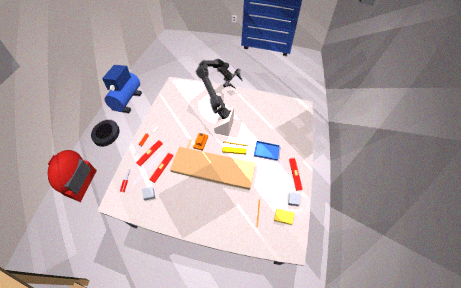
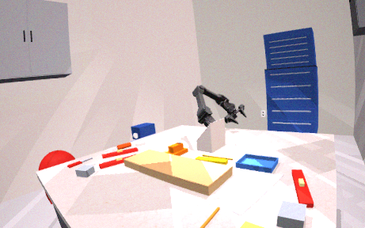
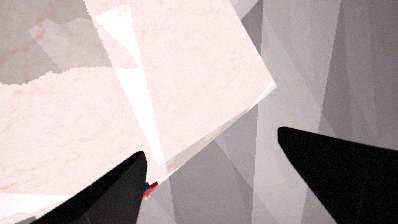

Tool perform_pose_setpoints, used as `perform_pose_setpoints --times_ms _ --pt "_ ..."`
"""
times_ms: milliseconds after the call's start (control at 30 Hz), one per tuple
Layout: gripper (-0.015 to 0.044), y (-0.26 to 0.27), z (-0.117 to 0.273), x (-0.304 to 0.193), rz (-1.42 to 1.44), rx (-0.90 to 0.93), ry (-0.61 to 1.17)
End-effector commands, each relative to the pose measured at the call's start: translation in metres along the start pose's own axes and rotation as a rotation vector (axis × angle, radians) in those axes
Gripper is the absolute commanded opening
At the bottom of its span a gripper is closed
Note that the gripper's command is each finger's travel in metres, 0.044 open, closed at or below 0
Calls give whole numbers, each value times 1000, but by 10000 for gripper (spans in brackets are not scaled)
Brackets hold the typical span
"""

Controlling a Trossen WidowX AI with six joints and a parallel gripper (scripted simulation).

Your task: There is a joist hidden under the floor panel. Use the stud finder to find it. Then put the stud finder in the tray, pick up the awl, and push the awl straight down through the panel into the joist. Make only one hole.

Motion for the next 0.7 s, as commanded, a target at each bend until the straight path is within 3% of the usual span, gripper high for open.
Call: perform_pose_setpoints --times_ms 0,433,667 --pt "426 1 0 1 2 -1 0" --pt "440 102 31 37 314 -132 -10" --pt "440 160 78 41 446 -261 -111"
Point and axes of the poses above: the point midway between the two fingers, 35 mm back from their tips, its own z axis back along the fingers, its own y axis across the jaws, x = y × z, the point moved 3 cm from there along z, back along the fingers, and after that the axes turned 4 degrees about -z, right-handed, at the moved point
